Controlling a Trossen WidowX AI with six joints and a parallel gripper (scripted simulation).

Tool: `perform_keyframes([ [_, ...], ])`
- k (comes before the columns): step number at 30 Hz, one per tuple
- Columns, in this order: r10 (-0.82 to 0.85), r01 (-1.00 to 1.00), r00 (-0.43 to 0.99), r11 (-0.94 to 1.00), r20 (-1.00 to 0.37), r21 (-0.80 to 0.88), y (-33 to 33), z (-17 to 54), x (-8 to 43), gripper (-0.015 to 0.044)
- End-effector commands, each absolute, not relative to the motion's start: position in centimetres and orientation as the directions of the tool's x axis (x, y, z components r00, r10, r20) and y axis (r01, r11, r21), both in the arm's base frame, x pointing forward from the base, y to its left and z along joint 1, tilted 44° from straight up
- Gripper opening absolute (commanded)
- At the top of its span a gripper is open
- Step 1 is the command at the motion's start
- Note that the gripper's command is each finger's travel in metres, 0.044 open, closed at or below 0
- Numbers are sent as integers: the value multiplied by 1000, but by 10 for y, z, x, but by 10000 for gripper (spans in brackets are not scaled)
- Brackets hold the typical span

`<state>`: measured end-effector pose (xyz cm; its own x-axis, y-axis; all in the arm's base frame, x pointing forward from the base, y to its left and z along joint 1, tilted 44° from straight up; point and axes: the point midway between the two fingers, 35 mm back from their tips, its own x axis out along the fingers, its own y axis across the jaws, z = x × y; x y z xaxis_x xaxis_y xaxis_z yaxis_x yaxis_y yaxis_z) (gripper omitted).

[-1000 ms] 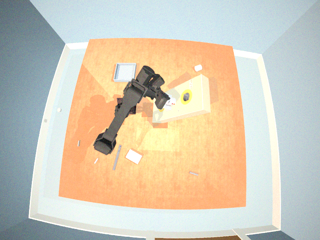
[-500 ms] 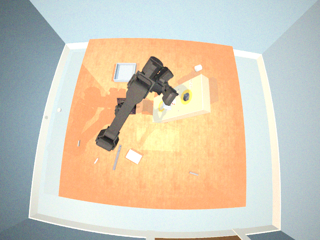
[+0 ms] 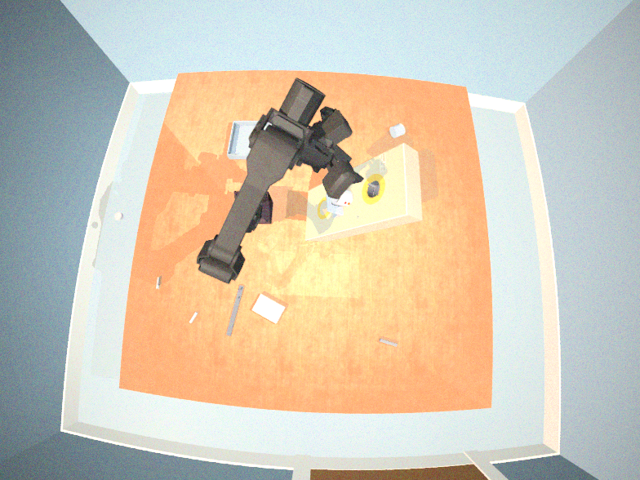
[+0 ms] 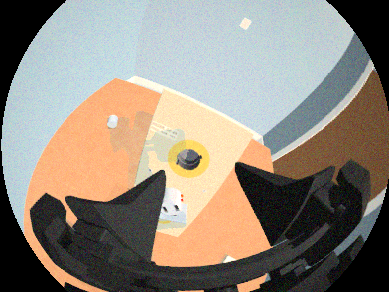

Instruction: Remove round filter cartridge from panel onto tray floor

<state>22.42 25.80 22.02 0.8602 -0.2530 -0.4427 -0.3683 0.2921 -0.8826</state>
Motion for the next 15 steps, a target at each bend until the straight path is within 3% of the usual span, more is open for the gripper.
perform_keyframes([
  [1, -339, -345, 786, 452, -516, -822, 230, 190, 222, 305],
  [6, -476, -157, 635, 692, -608, -705, 181, 150, 207, 305],
  [15, -494, -120, 612, 714, -618, -690, 173, 143, 206, 305],
])
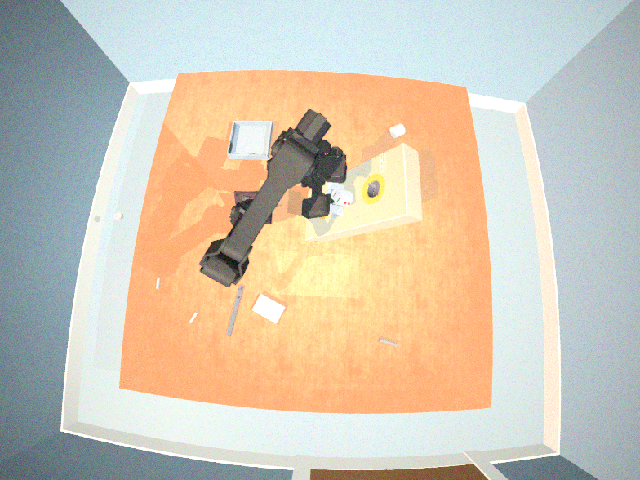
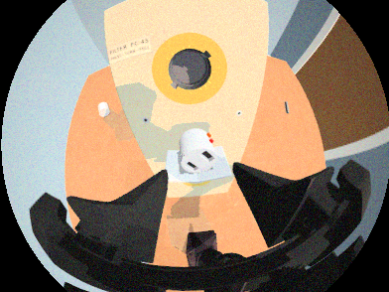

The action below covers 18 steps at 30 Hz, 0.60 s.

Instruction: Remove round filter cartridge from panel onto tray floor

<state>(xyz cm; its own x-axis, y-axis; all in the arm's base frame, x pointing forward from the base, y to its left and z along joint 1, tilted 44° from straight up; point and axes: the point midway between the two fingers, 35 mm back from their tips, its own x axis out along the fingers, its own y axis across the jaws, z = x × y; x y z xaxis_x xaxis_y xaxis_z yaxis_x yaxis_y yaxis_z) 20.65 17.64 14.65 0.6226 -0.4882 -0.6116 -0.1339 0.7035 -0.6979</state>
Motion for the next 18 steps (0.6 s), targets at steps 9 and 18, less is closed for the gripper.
perform_keyframes([
  [9, -493, -121, 611, 715, -619, -689, 167, 134, 215, 305],
  [18, -493, -121, 612, 715, -619, -689, 159, 125, 225, 305],
])
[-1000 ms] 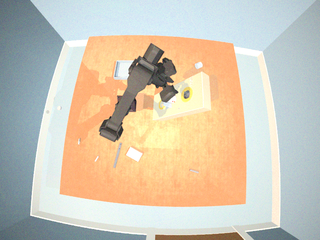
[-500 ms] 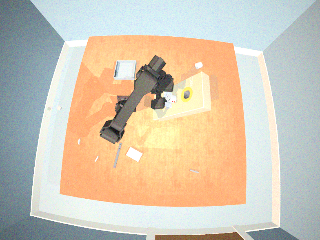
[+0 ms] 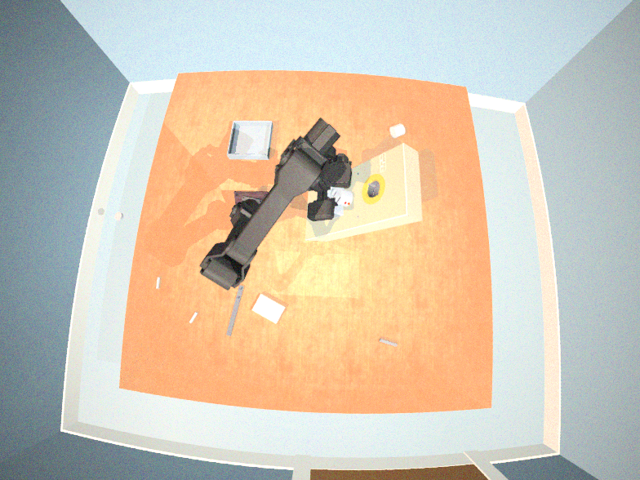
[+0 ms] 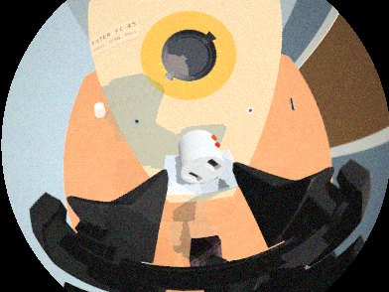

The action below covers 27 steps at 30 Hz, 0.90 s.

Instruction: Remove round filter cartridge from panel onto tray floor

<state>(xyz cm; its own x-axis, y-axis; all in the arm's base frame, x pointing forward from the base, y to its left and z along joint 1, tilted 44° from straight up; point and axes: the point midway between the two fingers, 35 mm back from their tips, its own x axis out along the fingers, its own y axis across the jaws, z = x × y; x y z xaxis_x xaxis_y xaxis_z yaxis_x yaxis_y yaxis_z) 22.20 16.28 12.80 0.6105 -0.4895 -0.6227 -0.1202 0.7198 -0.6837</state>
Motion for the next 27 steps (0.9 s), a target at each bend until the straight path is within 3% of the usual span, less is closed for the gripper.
perform_keyframes([
  [1, -493, -121, 612, 715, -619, -689, 159, 124, 225, 305],
  [13, -494, -118, 613, 714, -616, -690, 149, 115, 235, 305],
  [15, -492, -117, 611, 719, -620, -685, 152, 116, 234, 252],
  [24, -492, -117, 611, 719, -620, -685, 152, 116, 234, 192],
  [27, -492, -117, 611, 719, -620, -685, 152, 116, 234, 114],
])
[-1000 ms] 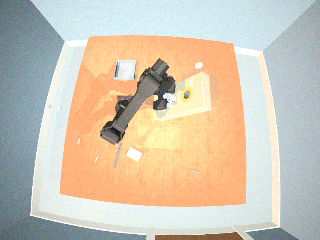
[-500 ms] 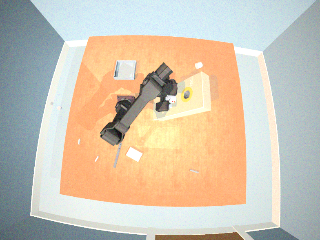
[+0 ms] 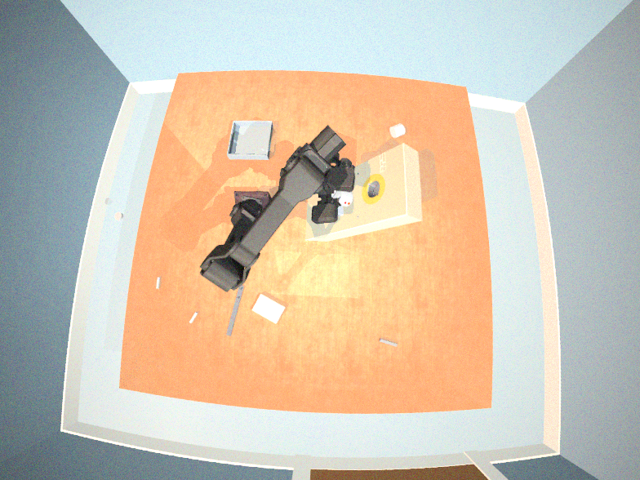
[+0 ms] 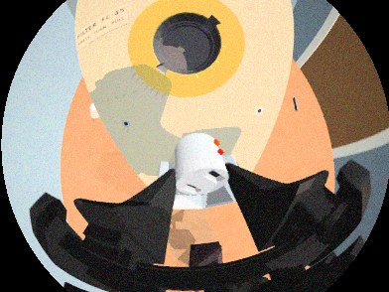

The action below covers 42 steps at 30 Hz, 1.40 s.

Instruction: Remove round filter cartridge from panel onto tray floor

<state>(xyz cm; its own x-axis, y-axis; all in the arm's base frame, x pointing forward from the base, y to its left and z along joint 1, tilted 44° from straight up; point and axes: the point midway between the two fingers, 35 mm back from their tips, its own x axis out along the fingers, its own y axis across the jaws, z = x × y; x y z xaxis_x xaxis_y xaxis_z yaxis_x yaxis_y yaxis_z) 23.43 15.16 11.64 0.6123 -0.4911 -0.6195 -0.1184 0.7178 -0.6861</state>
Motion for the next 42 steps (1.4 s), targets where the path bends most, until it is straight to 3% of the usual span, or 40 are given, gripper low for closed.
perform_keyframes([
  [1, -492, -117, 612, 719, -620, -685, 152, 117, 234, 87],
  [5, -491, -118, 612, 718, -620, -686, 160, 124, 240, 0],
  [11, -488, -125, 614, 716, -620, -687, 170, 133, 243, 0],
  [27, -427, -262, 647, 653, -632, -710, 215, 189, 193, 0],
  [42, -467, -170, 622, 703, -629, -690, 258, 144, 192, 0],
])
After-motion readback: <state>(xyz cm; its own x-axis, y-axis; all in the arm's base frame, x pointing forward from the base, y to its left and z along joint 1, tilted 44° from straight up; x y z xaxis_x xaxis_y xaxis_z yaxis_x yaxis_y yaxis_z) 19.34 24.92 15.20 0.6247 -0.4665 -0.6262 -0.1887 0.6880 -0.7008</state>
